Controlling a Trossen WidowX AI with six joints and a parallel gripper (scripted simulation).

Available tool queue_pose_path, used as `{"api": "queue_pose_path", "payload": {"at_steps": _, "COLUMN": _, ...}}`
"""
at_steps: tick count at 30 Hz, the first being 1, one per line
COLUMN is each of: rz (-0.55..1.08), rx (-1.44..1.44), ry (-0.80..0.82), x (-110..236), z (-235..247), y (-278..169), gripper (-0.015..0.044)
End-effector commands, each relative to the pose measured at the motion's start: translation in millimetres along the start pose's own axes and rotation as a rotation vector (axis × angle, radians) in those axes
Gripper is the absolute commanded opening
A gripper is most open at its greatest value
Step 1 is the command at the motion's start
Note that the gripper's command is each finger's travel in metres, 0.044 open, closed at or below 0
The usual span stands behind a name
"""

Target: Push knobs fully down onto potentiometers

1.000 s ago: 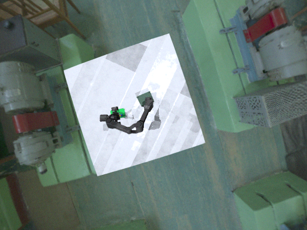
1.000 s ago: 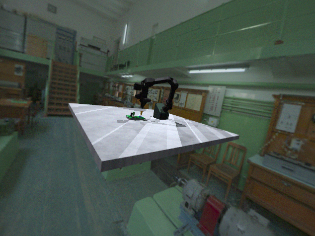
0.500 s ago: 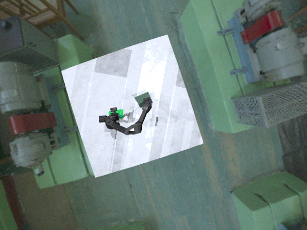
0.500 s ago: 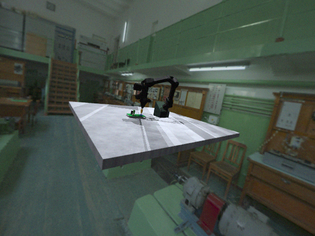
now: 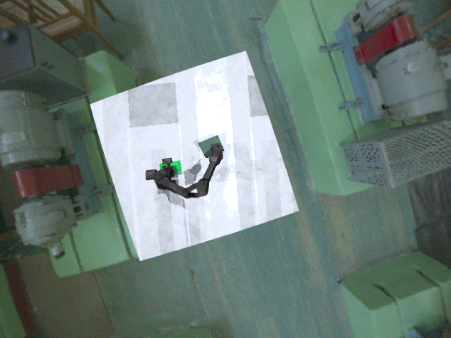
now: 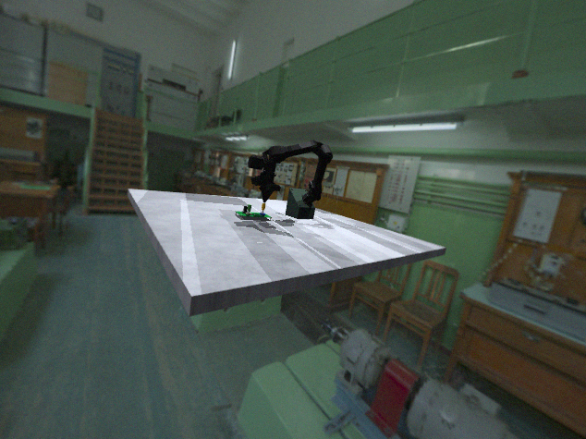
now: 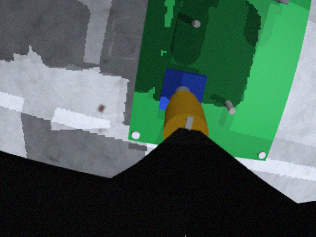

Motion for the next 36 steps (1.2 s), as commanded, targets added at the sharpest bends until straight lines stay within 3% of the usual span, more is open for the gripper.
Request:
{"api": "queue_pose_path", "payload": {"at_steps": 1, "rz": -0.002, "rx": -0.003, "ry": 0.003, "x": -1.3, "z": 0.0, "y": 0.3, "gripper": 0.0000}}
{"api": "queue_pose_path", "payload": {"at_steps": 36, "rz": -0.002, "rx": -0.003, "ry": 0.003, "x": -6.9, "z": 0.1, "y": 0.3, "gripper": 0.0000}}
Point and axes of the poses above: the point midway between the two fingers, 35 mm back from their tips, its own x axis back along the fingers, its own z axis across the jaws, y = z × x, the point moved 2 cm from there along x, back along the fingers, and after that the axes turned 6 degrees about x, right-handed, at the moved point
